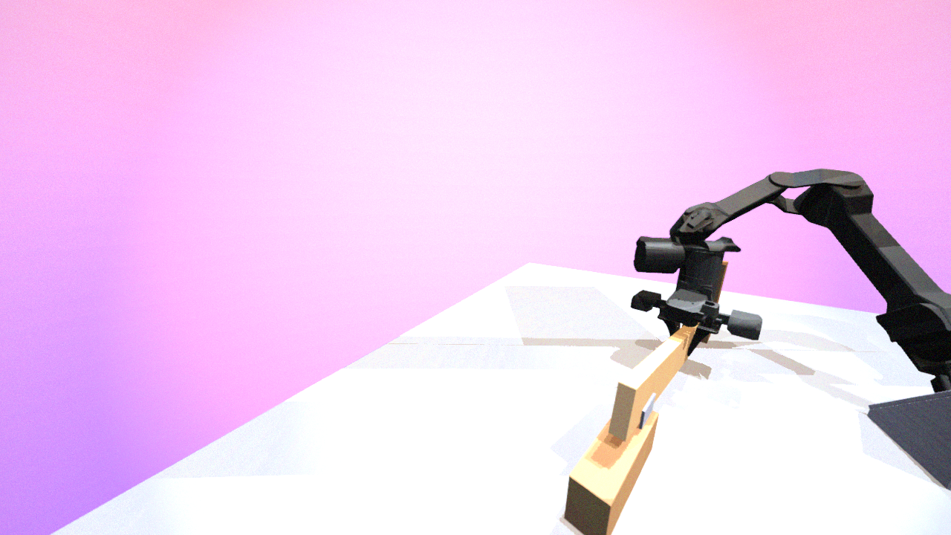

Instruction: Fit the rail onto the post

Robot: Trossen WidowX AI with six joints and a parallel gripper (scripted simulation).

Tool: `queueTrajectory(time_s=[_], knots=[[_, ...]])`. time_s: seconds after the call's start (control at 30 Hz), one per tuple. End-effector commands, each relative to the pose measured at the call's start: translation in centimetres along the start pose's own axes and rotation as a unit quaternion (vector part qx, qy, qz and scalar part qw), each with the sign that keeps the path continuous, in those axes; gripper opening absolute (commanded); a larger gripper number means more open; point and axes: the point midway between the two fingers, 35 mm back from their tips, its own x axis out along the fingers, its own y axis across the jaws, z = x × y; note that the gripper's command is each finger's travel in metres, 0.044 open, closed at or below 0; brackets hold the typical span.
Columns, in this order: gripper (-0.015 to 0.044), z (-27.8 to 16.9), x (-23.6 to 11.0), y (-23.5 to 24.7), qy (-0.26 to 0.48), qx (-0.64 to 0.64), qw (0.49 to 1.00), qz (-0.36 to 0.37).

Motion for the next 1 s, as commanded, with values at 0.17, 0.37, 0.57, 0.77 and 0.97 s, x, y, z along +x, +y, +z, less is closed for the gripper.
queueTrajectory(time_s=[0.17,0.37,0.57,0.77,0.97], knots=[[0.0,0.1,-0.7,-0.1,-0.001,-0.002,1.0,-0.003],[0.0,0.1,-1.0,-0.2,-0.001,-0.002,1.0,-0.003],[0.0,0.1,-1.3,-0.2,-0.001,-0.002,1.0,-0.003],[0.0,0.1,-1.6,-0.3,-0.001,-0.002,1.0,-0.003],[0.0,0.1,-1.9,-0.3,-0.001,-0.002,1.0,-0.003]])
